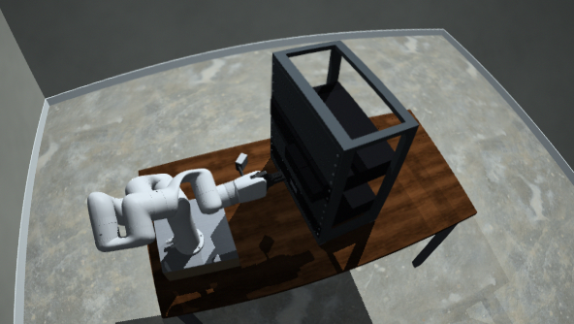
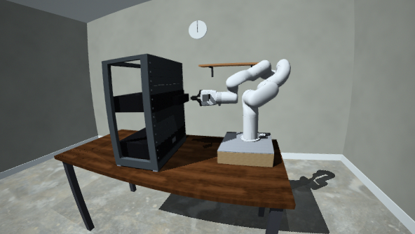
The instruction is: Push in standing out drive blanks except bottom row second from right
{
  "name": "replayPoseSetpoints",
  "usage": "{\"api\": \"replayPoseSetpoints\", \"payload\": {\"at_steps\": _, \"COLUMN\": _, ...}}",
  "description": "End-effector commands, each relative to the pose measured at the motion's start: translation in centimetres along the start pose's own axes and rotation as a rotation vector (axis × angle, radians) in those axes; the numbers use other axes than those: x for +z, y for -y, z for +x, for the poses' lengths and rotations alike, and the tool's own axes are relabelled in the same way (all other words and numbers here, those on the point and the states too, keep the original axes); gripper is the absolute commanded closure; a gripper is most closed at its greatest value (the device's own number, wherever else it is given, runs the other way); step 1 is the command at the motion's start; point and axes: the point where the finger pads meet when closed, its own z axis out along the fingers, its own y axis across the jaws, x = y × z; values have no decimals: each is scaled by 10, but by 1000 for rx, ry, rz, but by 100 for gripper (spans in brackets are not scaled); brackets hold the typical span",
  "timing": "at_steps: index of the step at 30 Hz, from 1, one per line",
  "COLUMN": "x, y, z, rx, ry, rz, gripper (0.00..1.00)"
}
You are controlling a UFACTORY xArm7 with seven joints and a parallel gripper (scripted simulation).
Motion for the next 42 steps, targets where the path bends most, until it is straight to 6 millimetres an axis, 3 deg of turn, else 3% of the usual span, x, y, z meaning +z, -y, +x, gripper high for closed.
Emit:
{"api": "replayPoseSetpoints", "payload": {"at_steps": 1, "x": -4, "y": -8, "z": 20, "rx": -1, "ry": 10, "rz": 2, "gripper": 100}}
{"api": "replayPoseSetpoints", "payload": {"at_steps": 7, "x": -8, "y": -13, "z": 41, "rx": -1, "ry": 10, "rz": 2, "gripper": 100}}
{"api": "replayPoseSetpoints", "payload": {"at_steps": 16, "x": -8, "y": -14, "z": 44, "rx": -1, "ry": 10, "rz": 2, "gripper": 100}}
{"api": "replayPoseSetpoints", "payload": {"at_steps": 20, "x": 2, "y": -14, "z": 44, "rx": -1, "ry": 10, "rz": 2, "gripper": 100}}
{"api": "replayPoseSetpoints", "payload": {"at_steps": 28, "x": 42, "y": -14, "z": 43, "rx": -1, "ry": 10, "rz": 2, "gripper": 100}}
{"api": "replayPoseSetpoints", "payload": {"at_steps": 42, "x": 44, "y": -14, "z": 43, "rx": -1, "ry": 10, "rz": 2, "gripper": 100}}
